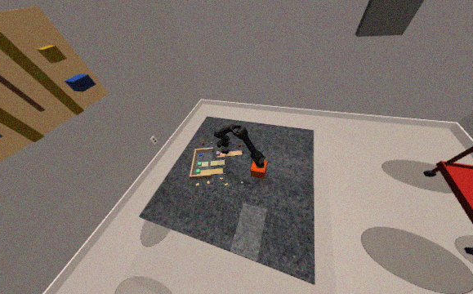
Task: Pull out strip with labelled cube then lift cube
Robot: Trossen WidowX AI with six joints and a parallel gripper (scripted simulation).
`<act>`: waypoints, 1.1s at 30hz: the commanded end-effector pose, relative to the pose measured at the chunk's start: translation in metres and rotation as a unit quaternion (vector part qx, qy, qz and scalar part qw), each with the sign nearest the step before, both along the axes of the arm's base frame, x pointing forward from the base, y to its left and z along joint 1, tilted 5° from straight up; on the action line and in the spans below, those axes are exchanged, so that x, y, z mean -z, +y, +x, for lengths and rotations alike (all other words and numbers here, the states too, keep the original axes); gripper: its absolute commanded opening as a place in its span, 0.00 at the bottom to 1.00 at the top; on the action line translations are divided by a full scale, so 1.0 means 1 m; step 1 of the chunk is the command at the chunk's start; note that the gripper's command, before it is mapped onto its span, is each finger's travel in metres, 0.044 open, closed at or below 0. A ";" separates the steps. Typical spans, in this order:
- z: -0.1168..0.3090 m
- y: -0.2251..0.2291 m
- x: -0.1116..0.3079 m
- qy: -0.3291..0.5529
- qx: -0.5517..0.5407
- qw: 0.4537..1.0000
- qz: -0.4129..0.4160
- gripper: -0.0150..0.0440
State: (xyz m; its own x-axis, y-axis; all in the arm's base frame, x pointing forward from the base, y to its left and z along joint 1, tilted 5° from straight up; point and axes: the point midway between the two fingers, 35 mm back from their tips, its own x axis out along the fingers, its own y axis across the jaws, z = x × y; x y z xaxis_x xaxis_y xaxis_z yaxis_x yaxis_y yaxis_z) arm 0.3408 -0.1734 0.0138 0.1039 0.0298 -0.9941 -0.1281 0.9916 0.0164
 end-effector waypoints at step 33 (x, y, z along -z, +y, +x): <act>0.094 0.016 -0.003 -0.002 0.001 1.000 0.000 0.68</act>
State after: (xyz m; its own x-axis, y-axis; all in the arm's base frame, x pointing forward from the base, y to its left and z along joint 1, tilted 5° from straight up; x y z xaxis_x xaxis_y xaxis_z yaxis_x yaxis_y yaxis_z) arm 0.4348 -0.1572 0.0239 0.1154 0.0296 -0.9929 -0.1295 0.9915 0.0145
